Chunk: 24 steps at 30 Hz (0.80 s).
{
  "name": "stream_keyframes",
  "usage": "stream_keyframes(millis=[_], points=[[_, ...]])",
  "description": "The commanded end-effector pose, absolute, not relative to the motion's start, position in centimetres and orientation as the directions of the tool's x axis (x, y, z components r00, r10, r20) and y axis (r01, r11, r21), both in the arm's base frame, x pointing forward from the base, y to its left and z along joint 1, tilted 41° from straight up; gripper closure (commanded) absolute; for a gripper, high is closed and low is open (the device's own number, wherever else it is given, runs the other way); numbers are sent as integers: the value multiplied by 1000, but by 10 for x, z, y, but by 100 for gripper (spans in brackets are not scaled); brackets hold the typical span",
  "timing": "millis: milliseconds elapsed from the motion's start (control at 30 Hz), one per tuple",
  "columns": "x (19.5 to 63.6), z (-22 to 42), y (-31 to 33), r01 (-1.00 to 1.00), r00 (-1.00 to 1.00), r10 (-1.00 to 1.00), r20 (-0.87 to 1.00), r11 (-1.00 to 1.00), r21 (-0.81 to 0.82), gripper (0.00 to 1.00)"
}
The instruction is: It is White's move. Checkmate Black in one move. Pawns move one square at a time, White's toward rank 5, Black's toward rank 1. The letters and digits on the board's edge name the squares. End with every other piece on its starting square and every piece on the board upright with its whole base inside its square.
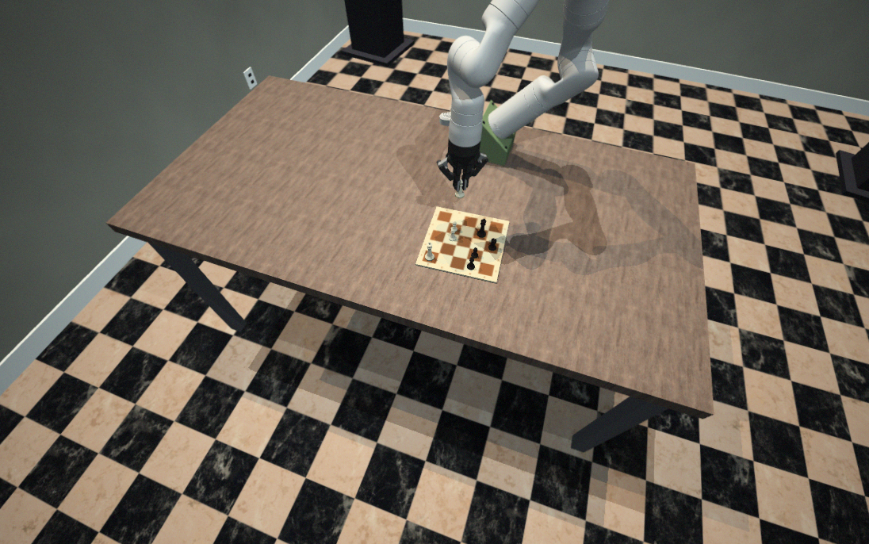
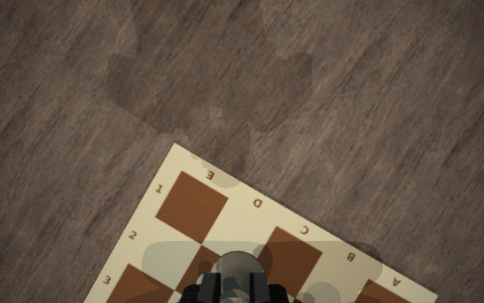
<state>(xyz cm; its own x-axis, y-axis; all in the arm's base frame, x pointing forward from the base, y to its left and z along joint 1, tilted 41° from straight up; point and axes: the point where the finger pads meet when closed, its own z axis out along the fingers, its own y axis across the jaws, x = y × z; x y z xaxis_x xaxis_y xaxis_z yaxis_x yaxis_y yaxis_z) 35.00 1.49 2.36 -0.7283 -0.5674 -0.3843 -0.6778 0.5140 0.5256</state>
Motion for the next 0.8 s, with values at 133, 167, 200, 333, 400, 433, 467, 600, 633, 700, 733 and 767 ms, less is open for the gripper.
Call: stream_keyframes(millis=[133,167,200,333,400,433,467,600,633,700,733,767], points=[[344,38,29,-567,-817,-492,-301,586,580,100],[343,42,33,-535,-838,-470,-278,604,591,100],[342,46,38,-500,-859,-445,-253,623,602,100],[339,62,54,-355,-929,-337,-154,690,631,100],[337,68,61,-292,-951,-290,-112,711,639,100],[337,70,64,-267,-958,-270,-95,719,642,100],[336,71,66,-245,-964,-255,-81,724,645,100],[335,73,69,-218,-970,-234,-63,729,648,100],[335,74,69,-213,-971,-229,-60,731,648,100],[337,74,69,-211,-972,-226,-60,732,648,100],[337,74,69,-211,-972,-226,-60,732,648,100],[337,74,69,-211,-972,-226,-60,732,648,100]])
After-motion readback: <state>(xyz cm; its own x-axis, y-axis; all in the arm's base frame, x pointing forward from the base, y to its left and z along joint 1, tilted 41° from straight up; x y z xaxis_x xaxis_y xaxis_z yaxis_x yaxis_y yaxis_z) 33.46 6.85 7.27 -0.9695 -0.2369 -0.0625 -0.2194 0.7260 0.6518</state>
